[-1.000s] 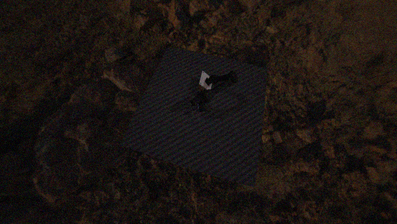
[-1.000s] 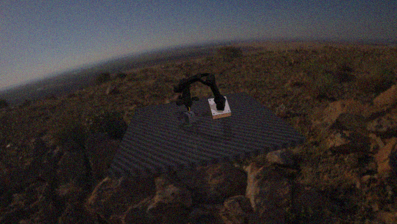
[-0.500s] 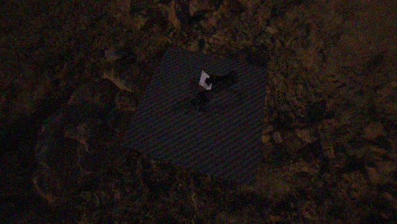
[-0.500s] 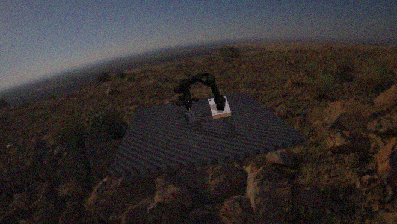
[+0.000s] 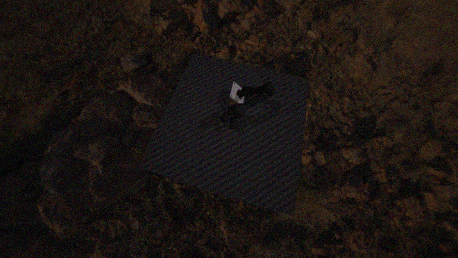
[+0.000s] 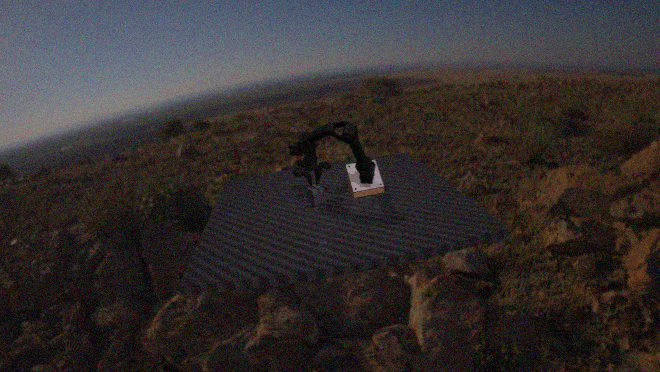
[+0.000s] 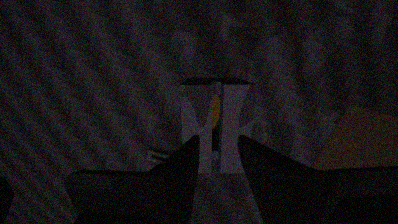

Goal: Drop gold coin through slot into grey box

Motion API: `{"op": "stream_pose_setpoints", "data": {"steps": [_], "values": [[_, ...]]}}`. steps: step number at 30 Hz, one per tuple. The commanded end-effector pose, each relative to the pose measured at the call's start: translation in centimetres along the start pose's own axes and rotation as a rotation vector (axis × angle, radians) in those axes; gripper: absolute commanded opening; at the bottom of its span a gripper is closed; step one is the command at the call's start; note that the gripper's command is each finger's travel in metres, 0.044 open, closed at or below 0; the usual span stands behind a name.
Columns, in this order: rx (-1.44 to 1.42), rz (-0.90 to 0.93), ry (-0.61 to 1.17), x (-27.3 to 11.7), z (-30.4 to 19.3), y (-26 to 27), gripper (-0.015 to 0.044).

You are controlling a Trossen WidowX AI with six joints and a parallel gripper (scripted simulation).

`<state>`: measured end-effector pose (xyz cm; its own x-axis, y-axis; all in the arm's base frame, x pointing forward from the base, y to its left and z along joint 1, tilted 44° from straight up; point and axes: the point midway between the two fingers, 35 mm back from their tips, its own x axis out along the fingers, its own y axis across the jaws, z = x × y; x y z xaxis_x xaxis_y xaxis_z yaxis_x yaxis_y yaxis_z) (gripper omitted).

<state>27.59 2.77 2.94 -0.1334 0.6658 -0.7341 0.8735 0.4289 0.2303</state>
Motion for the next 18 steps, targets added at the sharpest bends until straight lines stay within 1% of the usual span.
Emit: {"op": "stream_pose_setpoints", "data": {"steps": [1,4,13,14,15,16,18], "values": [[-0.001,0.000,0.000,0.0,0.0,0.0,0.0161],[-0.001,0.000,0.000,0.0,0.0,0.0,0.0161],[0.001,-0.001,0.000,-2.0,0.0,0.0,0.0397],[0.001,-0.001,0.001,-2.7,0.0,-0.1,0.0423],[0.003,-0.002,0.003,-3.9,-0.1,-0.1,0.0440],[0.005,-0.003,0.007,-5.1,-0.2,-0.3,0.0440],[0.007,-0.004,0.011,-6.0,-0.3,-0.4,0.0440]]}}
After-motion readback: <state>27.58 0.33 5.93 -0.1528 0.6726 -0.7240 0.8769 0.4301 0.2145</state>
